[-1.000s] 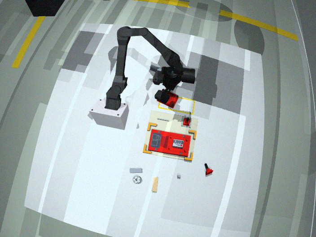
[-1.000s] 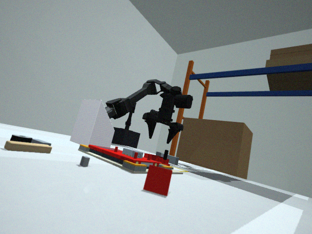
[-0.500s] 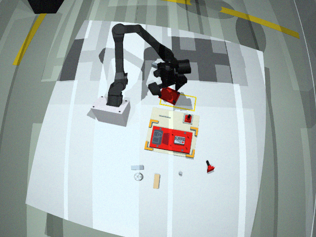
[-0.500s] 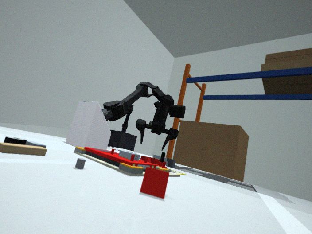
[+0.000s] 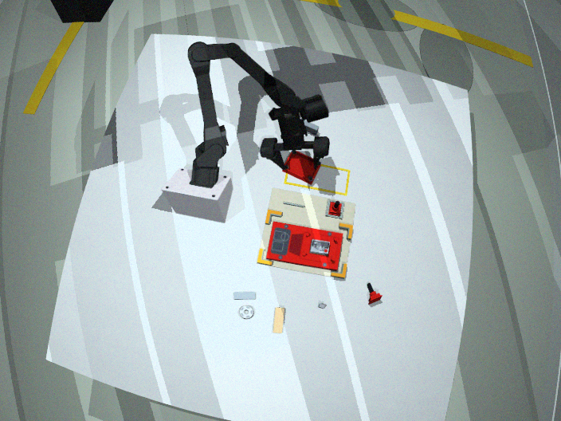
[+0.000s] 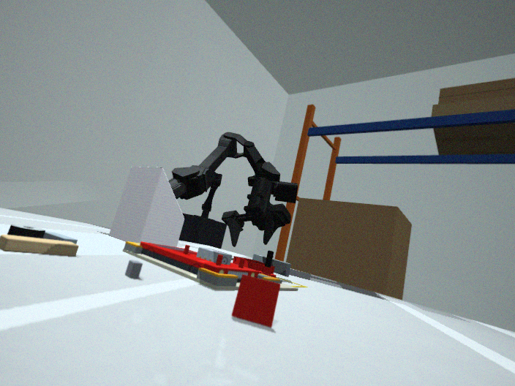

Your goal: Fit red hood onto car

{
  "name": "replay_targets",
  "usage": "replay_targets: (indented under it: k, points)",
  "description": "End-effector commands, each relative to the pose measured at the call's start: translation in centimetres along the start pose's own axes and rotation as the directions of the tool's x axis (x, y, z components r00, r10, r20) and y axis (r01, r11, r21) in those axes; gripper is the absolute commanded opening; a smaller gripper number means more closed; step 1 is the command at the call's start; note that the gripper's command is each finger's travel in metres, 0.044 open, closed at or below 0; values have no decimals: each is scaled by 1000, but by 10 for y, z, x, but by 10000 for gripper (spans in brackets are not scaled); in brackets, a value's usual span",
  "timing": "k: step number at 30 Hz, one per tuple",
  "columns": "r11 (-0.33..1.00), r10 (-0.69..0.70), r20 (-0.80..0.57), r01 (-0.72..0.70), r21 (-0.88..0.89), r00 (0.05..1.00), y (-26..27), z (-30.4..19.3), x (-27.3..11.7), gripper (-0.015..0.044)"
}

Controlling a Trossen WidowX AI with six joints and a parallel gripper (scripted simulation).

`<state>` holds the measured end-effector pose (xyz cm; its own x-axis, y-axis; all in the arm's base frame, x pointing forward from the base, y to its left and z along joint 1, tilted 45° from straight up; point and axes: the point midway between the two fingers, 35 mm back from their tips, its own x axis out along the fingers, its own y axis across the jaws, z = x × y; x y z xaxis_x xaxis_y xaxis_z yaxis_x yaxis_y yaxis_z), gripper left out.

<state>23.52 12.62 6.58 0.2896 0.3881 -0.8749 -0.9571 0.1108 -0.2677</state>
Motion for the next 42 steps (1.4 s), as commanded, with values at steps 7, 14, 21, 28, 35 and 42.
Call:
replay_targets:
  k: [7, 14, 21, 28, 35, 42]
  points:
    - [536, -345, -76, 263, 802, 936, 0, 6, -5, 440]
    - [239, -445, -73, 197, 951, 892, 1, 8, -10, 440]
    - [-60, -542, -61, 34, 998, 838, 2, 11, -16, 440]
    - [-320, -624, -44, -204, 925, 781, 3, 13, -23, 440]
    - [-365, -637, -40, -255, 895, 770, 4, 13, -24, 440]
    - [-365, -637, -40, -255, 895, 770, 4, 13, -24, 440]
